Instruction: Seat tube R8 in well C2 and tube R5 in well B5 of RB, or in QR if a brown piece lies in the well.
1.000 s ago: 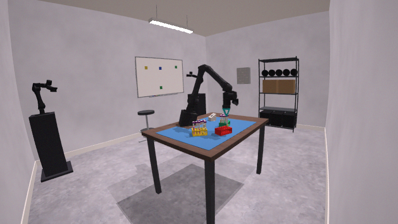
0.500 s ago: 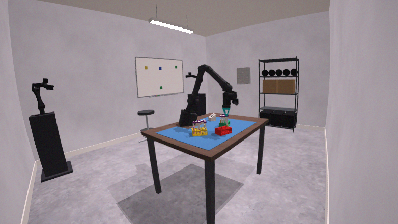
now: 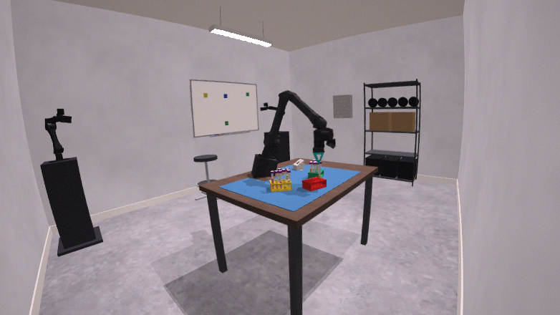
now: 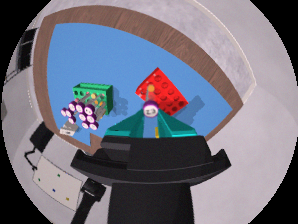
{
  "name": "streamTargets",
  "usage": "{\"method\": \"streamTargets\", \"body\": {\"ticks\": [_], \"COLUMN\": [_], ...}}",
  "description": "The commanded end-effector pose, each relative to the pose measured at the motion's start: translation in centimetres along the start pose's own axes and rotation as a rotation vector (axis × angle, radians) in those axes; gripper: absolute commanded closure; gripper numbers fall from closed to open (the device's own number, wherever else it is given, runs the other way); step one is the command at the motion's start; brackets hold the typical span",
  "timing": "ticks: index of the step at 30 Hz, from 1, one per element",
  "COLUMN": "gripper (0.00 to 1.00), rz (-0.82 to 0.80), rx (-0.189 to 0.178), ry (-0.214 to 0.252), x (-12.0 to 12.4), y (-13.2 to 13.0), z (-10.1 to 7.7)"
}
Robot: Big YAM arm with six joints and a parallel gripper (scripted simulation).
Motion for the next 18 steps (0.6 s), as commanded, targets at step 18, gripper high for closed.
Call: {"method": "streamTargets", "body": {"ticks": [18], "gripper": [1.0], "rz": [0.01], "rx": [0.006], "ry": [-0.002], "x": [-0.2], "y": [-0.5], "z": [1.2]}}
Point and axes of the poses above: the point where the finger pads meet when closed, its own z axis out along the fingers, its own y axis across the jaws, x = y × z, the point moved 1 cm from there along -z, back along the fingers, and after that the axes turned 14 degrees about -z, right-handed, at the moved point
